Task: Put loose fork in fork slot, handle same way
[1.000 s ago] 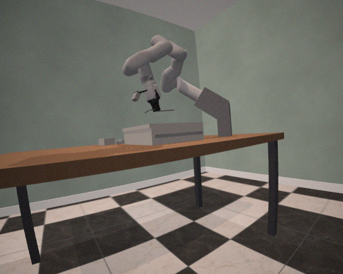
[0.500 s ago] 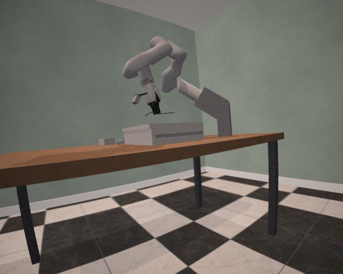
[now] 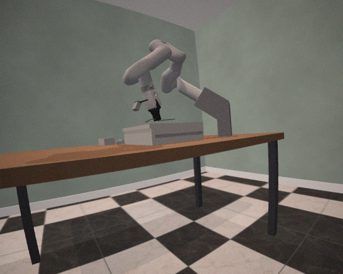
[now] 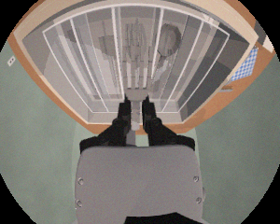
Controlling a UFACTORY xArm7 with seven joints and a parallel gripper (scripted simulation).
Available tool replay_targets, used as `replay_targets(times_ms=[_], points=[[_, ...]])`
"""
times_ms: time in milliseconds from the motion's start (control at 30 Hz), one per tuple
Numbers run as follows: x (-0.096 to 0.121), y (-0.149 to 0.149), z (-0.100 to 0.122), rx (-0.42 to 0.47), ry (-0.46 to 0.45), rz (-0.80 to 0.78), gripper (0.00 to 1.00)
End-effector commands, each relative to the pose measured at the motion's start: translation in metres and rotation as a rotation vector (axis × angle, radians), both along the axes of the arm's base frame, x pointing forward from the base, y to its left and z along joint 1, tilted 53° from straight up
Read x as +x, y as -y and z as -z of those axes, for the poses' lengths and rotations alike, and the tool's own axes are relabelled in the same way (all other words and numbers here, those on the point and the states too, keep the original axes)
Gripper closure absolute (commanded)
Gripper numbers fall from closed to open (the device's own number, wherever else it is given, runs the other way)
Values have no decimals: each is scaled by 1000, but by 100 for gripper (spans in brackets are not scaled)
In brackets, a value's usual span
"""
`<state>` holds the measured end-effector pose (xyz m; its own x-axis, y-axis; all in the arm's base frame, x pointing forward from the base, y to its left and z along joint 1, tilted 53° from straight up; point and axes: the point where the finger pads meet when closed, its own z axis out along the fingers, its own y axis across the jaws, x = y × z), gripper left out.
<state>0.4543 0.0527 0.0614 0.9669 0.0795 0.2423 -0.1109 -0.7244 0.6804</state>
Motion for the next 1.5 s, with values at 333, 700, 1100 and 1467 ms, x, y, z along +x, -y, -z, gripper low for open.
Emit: replay_targets(times_ms=[333, 700, 1100, 1467], points=[[22, 26, 25, 1, 2, -3, 97], [37, 47, 44, 1, 2, -3, 97], [45, 56, 53, 1, 2, -3, 97], [46, 58, 55, 1, 2, -3, 97]])
